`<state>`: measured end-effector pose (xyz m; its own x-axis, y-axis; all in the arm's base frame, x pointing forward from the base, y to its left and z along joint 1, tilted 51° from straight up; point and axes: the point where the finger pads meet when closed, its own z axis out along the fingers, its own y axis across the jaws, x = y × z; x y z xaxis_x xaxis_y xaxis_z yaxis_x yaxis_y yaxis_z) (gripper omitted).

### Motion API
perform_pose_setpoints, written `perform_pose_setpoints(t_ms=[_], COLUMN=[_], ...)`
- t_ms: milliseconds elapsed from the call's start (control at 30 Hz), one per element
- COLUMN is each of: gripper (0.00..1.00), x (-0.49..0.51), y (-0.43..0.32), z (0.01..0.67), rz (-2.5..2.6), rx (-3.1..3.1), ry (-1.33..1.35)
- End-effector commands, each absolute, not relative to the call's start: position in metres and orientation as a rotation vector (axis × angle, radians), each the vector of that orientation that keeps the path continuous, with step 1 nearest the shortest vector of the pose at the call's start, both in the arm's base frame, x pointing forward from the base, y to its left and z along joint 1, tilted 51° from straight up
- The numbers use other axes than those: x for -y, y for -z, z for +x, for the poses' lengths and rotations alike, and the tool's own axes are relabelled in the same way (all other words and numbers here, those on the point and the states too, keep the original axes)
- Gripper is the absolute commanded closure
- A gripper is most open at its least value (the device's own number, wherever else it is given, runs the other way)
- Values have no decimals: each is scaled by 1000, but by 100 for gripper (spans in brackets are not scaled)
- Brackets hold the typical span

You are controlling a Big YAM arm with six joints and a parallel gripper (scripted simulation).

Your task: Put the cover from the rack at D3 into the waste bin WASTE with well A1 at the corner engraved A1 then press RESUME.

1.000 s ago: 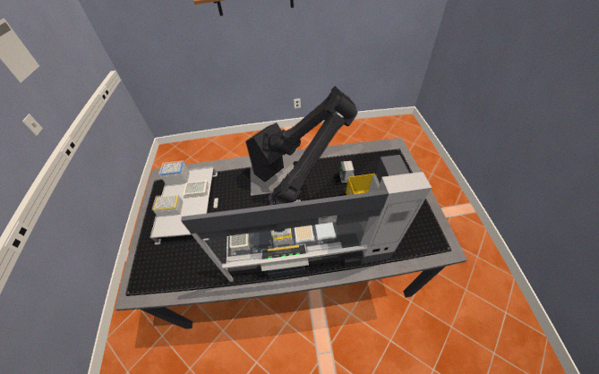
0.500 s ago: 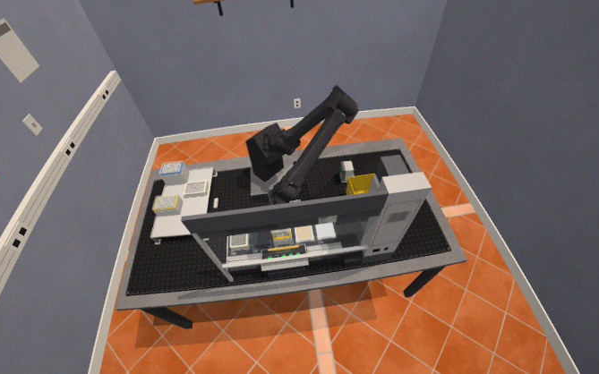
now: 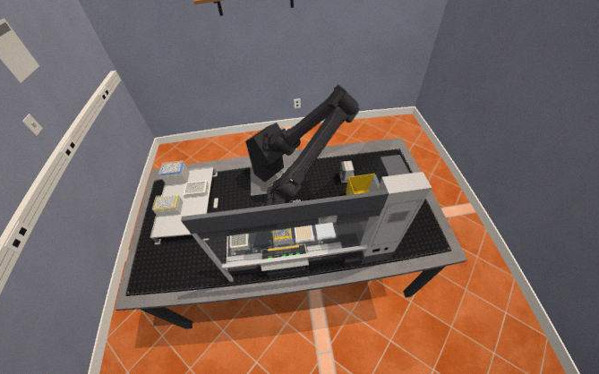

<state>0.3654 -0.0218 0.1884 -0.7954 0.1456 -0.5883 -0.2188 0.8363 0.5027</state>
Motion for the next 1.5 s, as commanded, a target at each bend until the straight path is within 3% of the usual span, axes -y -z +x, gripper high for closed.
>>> perform_pose_setpoints(t_ms=[0, 867, 1467], gripper=[100, 100, 100], x=[36, 40, 29], y=[-211, -213, -159], z=[371, 358, 288], rz=[-81, -77, -66], rx=[-2337, -2354, -2361], ry=[-705, -723, -728])
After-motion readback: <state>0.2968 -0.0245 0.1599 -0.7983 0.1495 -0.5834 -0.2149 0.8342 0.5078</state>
